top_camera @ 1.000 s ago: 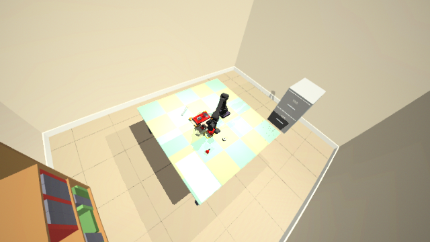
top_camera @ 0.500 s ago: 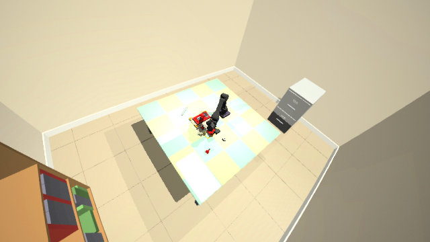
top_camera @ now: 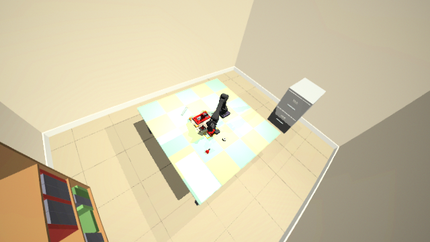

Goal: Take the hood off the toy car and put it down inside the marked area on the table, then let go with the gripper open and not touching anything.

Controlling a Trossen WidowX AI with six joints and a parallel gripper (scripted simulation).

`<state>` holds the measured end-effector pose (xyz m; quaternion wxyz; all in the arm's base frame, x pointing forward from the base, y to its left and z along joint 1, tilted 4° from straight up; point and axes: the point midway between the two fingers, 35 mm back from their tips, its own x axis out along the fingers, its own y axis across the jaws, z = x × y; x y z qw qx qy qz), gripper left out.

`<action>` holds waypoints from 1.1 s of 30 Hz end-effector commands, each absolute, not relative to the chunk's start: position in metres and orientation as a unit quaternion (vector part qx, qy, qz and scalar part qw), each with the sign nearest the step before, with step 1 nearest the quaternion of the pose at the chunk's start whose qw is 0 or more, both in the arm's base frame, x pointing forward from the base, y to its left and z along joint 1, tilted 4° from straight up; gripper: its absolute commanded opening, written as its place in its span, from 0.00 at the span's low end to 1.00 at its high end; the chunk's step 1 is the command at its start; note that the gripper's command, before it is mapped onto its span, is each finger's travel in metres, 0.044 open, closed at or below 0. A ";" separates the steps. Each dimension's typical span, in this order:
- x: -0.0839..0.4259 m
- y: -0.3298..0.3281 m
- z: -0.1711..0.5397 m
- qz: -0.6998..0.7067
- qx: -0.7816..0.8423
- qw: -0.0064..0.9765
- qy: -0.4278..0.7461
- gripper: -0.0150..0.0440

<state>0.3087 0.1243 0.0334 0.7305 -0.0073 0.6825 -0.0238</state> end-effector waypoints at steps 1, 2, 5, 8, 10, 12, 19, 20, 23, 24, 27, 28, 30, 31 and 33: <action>0.308 0.123 0.030 -0.024 -0.010 0.730 0.682 0.25; 0.309 0.123 0.030 -0.024 -0.010 0.730 0.682 0.25; 0.309 0.123 0.028 -0.024 -0.010 0.730 0.682 0.25; 0.309 0.124 0.030 -0.024 -0.007 0.730 0.683 0.34; 0.309 0.124 0.030 -0.024 -0.007 0.730 0.683 0.43; 0.309 0.124 0.030 -0.024 -0.007 0.730 0.683 0.52; 0.309 0.124 0.030 -0.024 -0.007 0.730 0.683 0.83; 0.309 0.124 0.030 -0.024 -0.007 0.730 0.683 0.88; 0.309 0.124 0.030 -0.024 -0.007 0.730 0.683 1.00; 0.309 0.124 0.032 -0.024 -0.007 0.730 0.683 1.00; 0.309 0.126 0.049 -0.024 -0.007 0.730 0.683 1.00; 0.309 0.126 0.058 -0.024 -0.007 0.730 0.683 1.00; 0.308 0.127 0.077 -0.024 -0.007 0.730 0.683 1.00; 0.307 0.127 0.087 -0.024 -0.007 0.730 0.683 1.00; 0.304 0.127 0.101 -0.024 -0.007 0.730 0.683 1.00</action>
